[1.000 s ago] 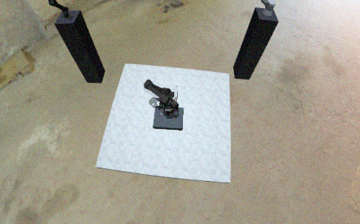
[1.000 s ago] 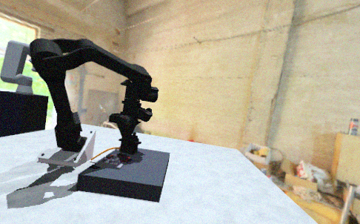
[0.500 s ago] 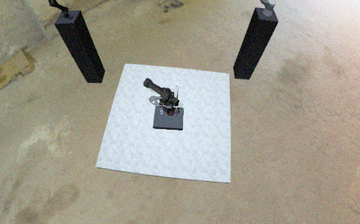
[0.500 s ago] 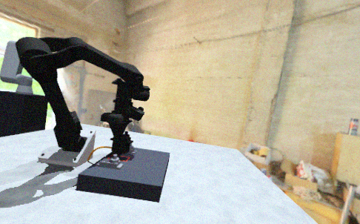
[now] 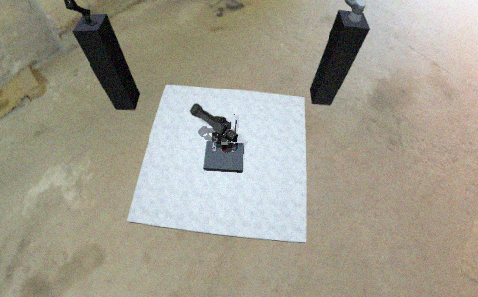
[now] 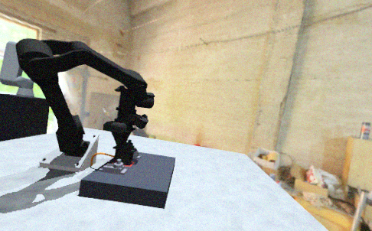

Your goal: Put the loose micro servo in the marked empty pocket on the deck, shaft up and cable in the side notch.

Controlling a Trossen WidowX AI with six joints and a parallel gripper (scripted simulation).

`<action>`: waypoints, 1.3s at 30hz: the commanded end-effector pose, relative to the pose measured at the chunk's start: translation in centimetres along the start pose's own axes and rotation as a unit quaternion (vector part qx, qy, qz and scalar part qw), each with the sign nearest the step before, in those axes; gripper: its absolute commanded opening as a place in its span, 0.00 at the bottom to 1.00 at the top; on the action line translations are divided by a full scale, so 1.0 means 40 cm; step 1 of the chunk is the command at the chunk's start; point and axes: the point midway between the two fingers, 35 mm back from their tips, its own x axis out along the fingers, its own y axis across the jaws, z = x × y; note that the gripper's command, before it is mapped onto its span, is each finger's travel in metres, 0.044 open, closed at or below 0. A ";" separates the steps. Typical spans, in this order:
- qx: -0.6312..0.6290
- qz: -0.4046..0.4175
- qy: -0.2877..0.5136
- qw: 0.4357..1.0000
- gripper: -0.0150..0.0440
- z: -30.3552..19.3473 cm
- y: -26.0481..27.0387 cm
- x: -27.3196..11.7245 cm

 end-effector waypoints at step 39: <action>-0.068 0.001 -0.004 0.998 0.25 0.005 -0.011 0.002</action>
